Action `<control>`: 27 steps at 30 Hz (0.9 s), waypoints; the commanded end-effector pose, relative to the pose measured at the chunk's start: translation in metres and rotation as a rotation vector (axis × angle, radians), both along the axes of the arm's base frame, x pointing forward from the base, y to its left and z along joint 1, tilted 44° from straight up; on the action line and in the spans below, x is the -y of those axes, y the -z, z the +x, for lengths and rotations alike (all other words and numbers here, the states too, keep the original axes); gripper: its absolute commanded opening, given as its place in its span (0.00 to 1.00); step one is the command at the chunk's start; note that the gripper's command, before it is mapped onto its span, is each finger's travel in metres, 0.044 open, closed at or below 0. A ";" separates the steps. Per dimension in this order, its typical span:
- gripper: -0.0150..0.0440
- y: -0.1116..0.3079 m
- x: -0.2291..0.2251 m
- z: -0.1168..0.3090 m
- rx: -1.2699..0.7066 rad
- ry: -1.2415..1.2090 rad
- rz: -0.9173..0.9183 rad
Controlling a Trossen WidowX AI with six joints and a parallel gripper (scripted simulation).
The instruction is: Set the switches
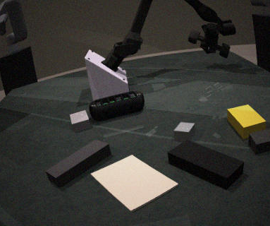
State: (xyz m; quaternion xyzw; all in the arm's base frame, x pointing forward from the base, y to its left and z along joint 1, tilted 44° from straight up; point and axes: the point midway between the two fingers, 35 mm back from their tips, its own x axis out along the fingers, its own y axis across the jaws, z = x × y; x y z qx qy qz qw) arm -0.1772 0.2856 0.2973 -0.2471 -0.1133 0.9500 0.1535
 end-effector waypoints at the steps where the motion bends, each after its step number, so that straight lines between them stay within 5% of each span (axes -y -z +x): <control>1: 0.25 0.017 -0.017 0.042 -0.028 0.202 -0.138; 14: 0.25 0.061 -0.031 0.172 -0.211 0.786 -0.481; 27: 0.25 0.118 0.007 0.275 -0.569 1.300 -0.850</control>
